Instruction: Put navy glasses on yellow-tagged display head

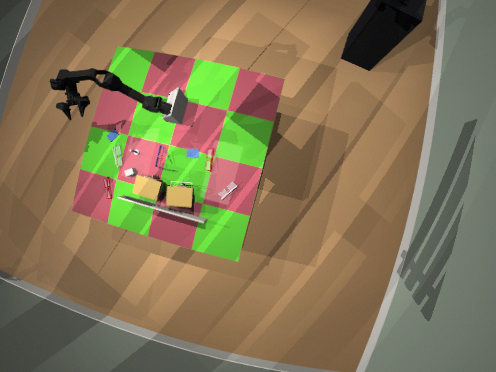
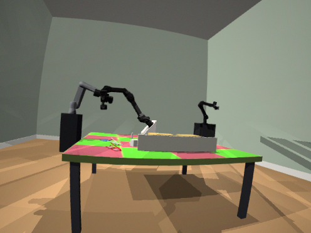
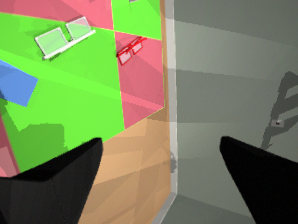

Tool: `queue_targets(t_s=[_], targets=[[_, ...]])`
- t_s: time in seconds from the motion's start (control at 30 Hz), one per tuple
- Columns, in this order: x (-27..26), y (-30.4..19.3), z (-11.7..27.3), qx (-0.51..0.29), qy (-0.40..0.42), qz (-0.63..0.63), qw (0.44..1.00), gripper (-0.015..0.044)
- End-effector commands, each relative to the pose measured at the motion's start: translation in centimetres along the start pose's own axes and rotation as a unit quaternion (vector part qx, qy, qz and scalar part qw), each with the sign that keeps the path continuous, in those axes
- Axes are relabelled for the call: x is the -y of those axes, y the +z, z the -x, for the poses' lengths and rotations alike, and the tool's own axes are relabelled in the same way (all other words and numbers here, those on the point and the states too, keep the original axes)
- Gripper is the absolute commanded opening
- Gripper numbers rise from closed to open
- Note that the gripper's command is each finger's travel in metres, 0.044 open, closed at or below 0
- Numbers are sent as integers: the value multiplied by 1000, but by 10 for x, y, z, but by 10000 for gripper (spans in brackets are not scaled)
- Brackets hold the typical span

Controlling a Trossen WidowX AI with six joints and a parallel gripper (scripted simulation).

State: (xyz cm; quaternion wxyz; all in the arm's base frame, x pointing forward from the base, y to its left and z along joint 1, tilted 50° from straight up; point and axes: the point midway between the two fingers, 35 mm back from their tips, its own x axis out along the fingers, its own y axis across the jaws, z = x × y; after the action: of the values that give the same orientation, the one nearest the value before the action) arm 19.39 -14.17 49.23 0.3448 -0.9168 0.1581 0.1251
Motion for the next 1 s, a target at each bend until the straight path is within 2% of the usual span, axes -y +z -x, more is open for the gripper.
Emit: queue_targets(t_s=[0.0,0.23,0.3,0.4,0.53,0.73,0.97], targets=[[0,0,0,0,0,0,1000,426],[0,0,0,0,0,0,1000,440],[-6,1,-9,10,6,-30,999,387],[-26,9,-51,51,38,-153,986,309],[-54,34,-112,94,114,-303,942,204],[-79,95,-191,110,245,-452,851,200],[-89,181,-252,63,371,-539,753,200]])
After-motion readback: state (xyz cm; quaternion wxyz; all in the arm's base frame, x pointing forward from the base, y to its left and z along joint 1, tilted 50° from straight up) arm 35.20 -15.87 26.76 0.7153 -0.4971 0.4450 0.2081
